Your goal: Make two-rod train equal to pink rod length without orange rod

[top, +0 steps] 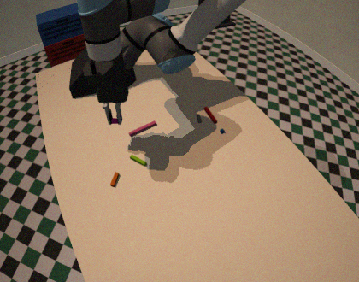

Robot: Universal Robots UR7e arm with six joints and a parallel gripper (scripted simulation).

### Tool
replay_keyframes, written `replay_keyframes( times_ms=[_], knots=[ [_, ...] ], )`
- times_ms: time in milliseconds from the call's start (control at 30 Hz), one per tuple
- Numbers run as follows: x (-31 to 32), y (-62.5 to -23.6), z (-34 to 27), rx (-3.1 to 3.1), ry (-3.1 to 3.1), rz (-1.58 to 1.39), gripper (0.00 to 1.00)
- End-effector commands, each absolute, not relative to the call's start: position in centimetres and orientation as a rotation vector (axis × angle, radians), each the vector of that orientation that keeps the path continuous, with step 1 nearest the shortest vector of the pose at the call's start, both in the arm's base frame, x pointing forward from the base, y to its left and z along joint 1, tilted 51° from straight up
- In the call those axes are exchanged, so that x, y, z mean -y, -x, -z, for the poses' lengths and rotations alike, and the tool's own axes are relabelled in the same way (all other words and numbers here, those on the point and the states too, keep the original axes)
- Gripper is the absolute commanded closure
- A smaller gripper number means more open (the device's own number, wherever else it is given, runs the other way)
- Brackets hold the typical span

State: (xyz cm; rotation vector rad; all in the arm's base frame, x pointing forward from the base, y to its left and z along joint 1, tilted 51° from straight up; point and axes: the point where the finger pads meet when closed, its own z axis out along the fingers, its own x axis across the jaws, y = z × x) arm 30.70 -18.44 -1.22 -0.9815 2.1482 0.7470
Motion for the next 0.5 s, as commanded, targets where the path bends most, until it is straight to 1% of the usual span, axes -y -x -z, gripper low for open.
replay_keyframes(
  times_ms=[0,467],
  knots=[
    [18.5,-31.0,0.8,-2.176,0.945,-0.760,0.60],
    [17.7,-32.2,-1.3,-2.327,0.676,-0.873,0.60]
  ],
)
